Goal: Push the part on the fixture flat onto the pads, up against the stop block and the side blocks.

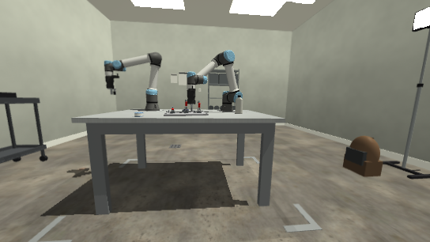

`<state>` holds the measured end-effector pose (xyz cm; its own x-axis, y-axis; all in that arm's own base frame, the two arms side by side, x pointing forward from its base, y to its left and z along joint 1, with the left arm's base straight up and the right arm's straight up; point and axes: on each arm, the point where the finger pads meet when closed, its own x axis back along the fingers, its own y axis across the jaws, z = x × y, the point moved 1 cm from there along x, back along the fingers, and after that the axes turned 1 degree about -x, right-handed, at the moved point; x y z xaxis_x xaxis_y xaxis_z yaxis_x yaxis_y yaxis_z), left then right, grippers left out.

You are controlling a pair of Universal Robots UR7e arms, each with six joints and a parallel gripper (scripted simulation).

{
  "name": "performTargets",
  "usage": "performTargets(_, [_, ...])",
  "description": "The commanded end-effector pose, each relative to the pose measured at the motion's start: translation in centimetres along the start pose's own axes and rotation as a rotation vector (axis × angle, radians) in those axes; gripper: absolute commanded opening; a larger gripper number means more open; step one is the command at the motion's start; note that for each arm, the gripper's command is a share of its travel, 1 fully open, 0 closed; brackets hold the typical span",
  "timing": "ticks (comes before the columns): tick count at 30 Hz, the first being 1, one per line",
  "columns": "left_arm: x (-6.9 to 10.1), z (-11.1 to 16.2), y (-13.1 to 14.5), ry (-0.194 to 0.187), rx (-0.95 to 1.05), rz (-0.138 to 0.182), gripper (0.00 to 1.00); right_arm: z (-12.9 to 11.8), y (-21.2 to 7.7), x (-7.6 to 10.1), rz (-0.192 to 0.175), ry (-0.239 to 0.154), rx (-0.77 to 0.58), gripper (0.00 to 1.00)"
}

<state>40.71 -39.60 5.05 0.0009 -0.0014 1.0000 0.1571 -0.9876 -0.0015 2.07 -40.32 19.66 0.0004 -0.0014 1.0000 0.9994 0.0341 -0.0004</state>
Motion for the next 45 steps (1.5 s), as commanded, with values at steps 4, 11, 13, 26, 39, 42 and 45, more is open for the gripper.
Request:
performTargets(4, [0.06, 0.02, 0.04, 0.001, 0.0, -0.002, 0.0, -0.03, 0.01, 0.04, 0.0, -0.001, 0.0, 1.0])
performTargets(11, [0.06, 0.01, 0.04, 0.001, 0.0, -0.002, 0.0, -0.03, 0.01, 0.04, 0.0, -0.001, 0.0, 1.0])
performTargets(13, [0.06, 0.01, 0.04, 0.001, 0.0, -0.002, 0.0, -0.03, 0.01, 0.04, 0.0, -0.001, 0.0, 1.0])
performTargets(26, [0.06, 0.01, 0.04, 0.001, 0.0, -0.002, 0.0, -0.03, 0.01, 0.04, 0.0, -0.001, 0.0, 1.0])
performTargets(39, [0.06, 0.02, 0.3, 0.001, 0.0, -0.002, 0.0, -0.03, 0.01, 0.04, 0.0, -0.001, 0.0, 1.0])
performTargets(42, [0.06, 0.02, 0.42, 0.001, 0.0, -0.002, 0.0, -0.03, 0.01, 0.04, 0.0, -0.001, 0.0, 1.0])
performTargets(45, [0.06, 0.02, 0.44, 0.001, 0.0, -0.002, 0.0, -0.03, 0.01, 0.04, 0.0, -0.001, 0.0, 1.0])
